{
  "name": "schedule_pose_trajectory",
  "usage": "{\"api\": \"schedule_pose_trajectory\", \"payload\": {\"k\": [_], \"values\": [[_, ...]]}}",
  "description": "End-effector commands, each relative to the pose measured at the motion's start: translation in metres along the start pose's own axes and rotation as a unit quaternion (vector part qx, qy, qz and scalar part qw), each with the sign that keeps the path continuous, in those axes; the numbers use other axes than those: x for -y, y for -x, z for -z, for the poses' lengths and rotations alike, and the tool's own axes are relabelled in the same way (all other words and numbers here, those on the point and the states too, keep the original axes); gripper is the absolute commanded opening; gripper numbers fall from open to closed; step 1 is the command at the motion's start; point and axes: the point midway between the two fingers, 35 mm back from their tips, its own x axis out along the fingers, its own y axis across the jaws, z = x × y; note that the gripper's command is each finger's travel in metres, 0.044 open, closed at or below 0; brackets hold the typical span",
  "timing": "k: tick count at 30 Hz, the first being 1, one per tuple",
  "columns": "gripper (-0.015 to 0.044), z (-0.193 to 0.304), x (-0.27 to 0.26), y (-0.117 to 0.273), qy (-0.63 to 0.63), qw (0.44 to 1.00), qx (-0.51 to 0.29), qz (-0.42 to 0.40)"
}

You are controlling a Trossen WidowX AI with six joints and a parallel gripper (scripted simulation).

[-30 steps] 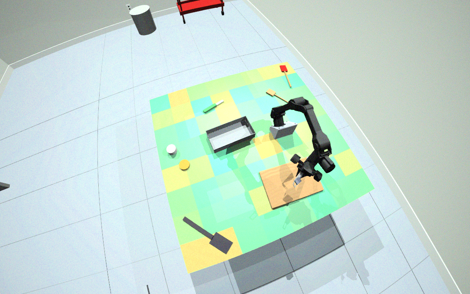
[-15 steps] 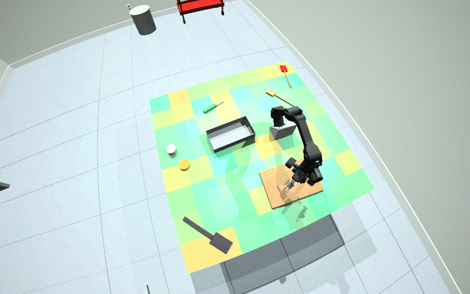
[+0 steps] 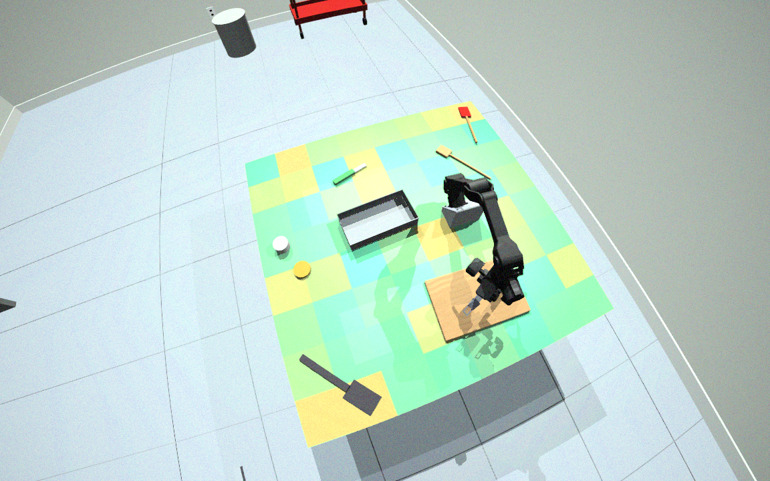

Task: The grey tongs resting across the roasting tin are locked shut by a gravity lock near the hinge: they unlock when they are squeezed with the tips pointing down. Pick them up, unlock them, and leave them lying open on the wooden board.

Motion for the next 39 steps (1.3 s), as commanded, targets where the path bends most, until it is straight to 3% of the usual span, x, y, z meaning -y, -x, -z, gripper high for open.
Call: {"api": "schedule_pose_trajectory", "payload": {"k": [1,39], "values": [[-0.015,0.001,-0.001,-0.005,-0.002,1.0,-0.003,-0.003],[-0.015,0.004,0.004,-0.062,-0.002,1.0,0.001,-0.008]]}}
